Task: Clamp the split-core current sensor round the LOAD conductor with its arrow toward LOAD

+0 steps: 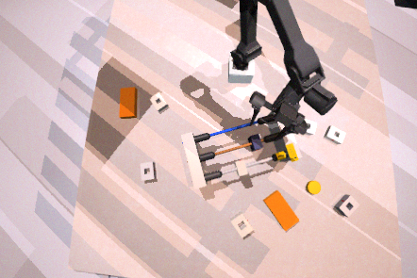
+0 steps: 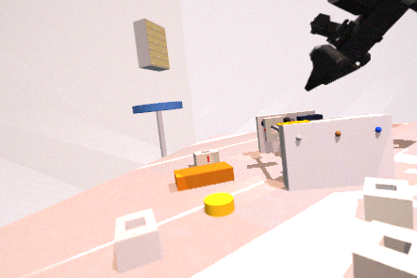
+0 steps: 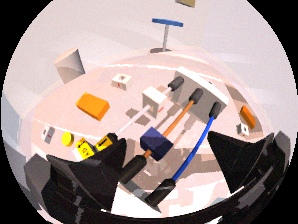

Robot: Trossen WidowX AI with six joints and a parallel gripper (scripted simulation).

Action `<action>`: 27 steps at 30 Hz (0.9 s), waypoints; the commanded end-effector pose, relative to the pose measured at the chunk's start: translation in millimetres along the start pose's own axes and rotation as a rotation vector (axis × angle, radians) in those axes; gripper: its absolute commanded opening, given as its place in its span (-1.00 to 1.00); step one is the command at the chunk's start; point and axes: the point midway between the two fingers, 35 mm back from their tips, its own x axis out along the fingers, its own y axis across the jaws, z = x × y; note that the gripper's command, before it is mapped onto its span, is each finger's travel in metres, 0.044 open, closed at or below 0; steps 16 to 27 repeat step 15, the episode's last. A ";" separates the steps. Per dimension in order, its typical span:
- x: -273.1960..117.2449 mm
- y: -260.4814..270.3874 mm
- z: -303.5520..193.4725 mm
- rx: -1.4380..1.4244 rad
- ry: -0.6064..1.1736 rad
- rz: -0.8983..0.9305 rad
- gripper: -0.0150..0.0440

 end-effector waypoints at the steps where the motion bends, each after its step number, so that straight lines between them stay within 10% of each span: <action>1: -0.5 1.0 0.5 -0.003 0.002 0.004 1.00; 27: 4.4 3.4 3.8 -0.167 0.056 -0.005 1.00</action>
